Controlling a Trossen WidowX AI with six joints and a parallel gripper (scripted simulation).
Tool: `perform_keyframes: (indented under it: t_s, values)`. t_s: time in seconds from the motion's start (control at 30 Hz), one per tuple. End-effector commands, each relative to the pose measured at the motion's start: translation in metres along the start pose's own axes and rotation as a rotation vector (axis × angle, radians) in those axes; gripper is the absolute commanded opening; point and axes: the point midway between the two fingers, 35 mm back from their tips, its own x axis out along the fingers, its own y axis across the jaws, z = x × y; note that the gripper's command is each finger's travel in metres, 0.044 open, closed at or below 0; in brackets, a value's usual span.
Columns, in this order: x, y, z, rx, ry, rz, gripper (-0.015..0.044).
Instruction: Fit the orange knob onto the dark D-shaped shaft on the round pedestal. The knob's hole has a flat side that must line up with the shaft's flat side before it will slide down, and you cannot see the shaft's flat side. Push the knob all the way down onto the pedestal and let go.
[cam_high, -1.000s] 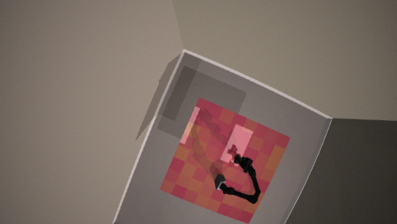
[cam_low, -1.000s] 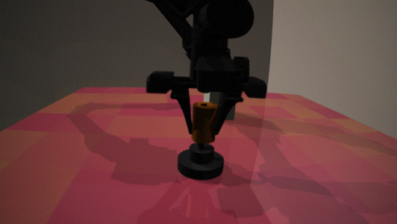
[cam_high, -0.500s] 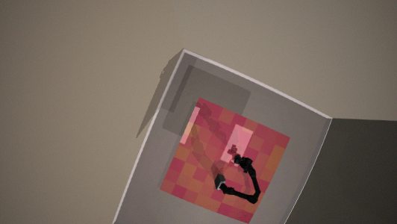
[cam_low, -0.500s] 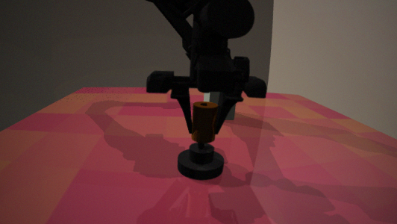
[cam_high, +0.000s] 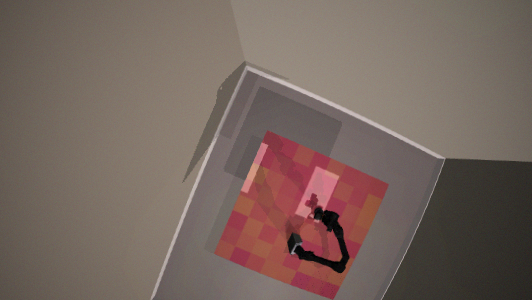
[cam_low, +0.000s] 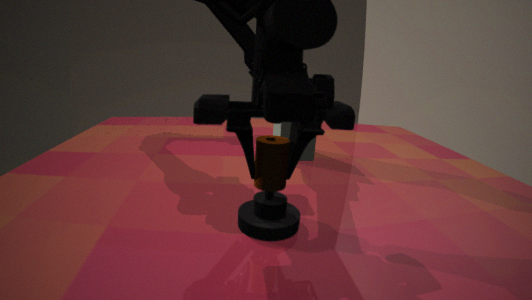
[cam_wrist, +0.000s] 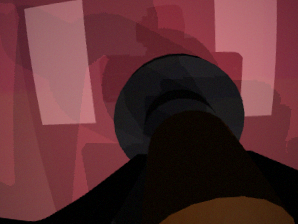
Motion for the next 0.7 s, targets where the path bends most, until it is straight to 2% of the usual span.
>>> perform_keyframes:
  t_s: [0.0,0.67]
  values:
    - [0.0012,-0.0003,0.0017,-0.005,-0.005,-0.003,0.0000]
    - [-0.0038,0.0038,-0.0023,-0.057,-0.005,-0.003,0.0000]
